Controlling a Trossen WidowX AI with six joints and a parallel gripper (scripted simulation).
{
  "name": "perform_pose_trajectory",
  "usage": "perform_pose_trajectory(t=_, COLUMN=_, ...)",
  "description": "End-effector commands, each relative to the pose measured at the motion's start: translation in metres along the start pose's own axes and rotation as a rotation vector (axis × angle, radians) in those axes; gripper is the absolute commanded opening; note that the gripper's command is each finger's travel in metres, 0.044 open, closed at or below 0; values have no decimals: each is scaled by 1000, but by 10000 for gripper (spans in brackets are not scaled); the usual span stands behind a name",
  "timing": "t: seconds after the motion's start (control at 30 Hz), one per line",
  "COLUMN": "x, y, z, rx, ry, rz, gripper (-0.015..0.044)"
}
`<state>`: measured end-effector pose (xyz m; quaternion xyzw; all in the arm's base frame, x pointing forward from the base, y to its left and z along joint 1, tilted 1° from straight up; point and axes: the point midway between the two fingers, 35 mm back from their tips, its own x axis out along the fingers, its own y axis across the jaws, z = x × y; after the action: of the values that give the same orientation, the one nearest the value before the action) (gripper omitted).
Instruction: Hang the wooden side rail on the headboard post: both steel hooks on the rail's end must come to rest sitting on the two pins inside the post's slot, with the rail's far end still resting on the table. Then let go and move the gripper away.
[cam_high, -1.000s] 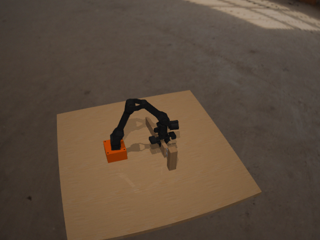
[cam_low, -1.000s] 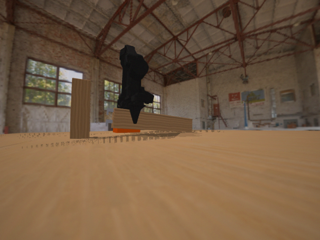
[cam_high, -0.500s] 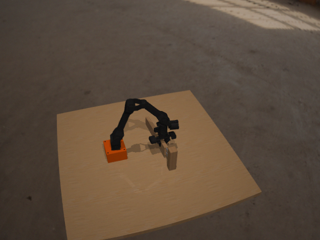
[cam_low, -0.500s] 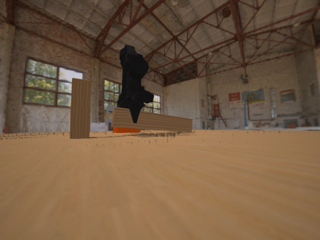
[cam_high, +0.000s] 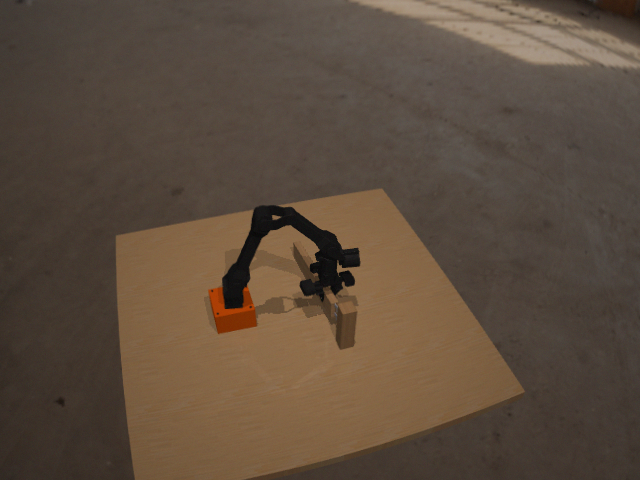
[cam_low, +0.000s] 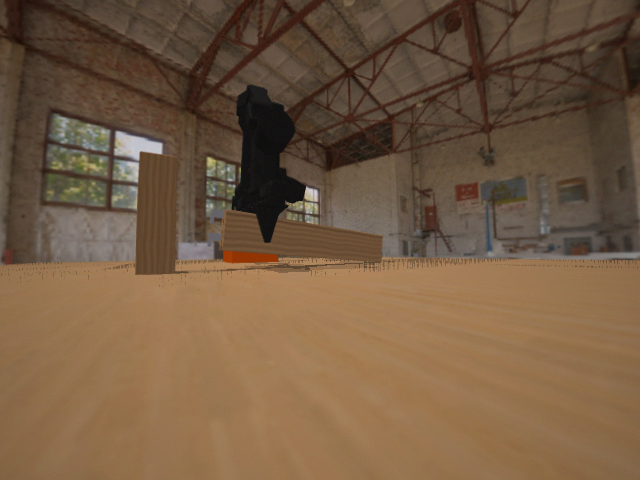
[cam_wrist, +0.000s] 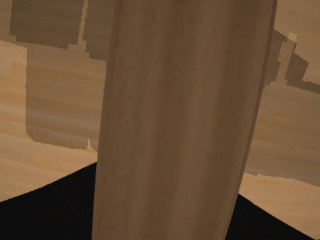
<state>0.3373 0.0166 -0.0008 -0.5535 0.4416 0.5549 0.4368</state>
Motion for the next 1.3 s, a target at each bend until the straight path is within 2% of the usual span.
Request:
perform_pose_trajectory(t=0.0, x=-5, y=-5, z=-1, rx=-2, ry=0, rz=-20, gripper=0)
perform_pose_trajectory(t=1.27, x=-3, y=-9, z=-6, rx=-2, ry=0, rz=-21, gripper=0)
